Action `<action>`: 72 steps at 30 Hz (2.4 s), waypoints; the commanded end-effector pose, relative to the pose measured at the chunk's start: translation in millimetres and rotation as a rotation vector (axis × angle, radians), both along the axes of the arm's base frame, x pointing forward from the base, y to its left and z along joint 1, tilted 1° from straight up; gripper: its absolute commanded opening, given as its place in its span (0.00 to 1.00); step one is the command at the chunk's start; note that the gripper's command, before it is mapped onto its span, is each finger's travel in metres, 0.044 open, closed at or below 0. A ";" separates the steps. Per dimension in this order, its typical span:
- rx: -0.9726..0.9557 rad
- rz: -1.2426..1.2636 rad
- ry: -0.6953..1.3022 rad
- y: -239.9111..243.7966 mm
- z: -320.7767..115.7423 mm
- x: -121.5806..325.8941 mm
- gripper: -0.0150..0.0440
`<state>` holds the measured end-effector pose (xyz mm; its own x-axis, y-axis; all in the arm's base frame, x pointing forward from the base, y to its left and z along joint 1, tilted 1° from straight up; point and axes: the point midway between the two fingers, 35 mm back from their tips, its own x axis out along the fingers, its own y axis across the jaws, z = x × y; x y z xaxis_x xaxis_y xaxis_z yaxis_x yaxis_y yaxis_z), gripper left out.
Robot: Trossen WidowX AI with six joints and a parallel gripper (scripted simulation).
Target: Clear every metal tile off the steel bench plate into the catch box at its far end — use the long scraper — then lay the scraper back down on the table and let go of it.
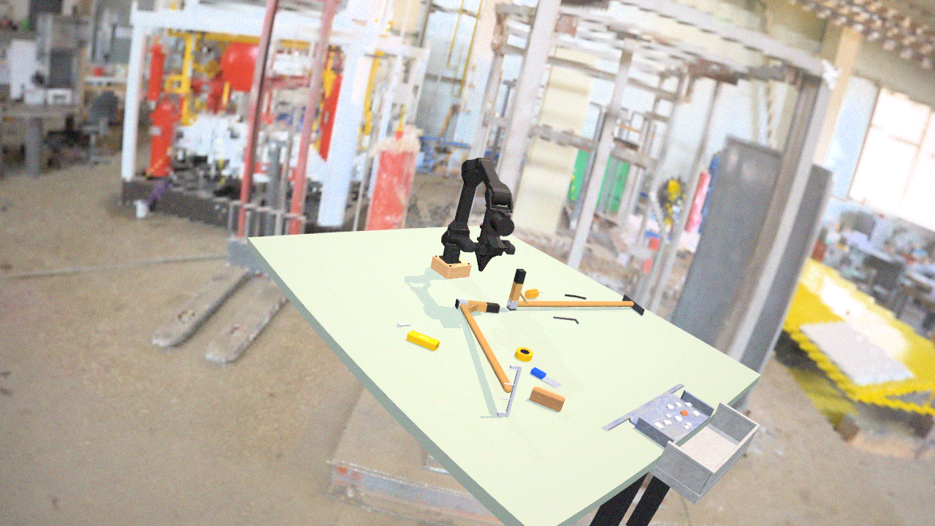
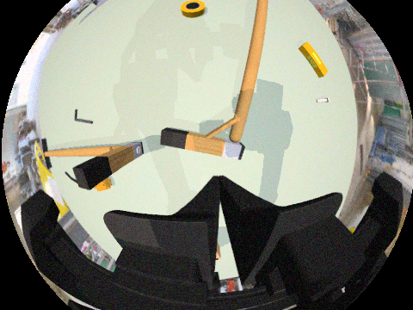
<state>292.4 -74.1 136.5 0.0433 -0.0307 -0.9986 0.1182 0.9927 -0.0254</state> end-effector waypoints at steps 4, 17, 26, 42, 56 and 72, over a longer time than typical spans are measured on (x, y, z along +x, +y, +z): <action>0.006 0.004 0.000 0.5 -14.0 0.6 0.25; 0.006 0.004 0.000 0.5 -41.6 -0.6 0.25; 0.006 0.004 0.001 0.0 -56.2 -2.4 0.25; 0.004 0.004 0.001 -21.7 -55.2 0.2 0.25; 0.002 0.003 0.001 -42.8 -54.4 1.0 0.25; 0.000 0.003 0.001 -67.3 -53.8 0.1 0.25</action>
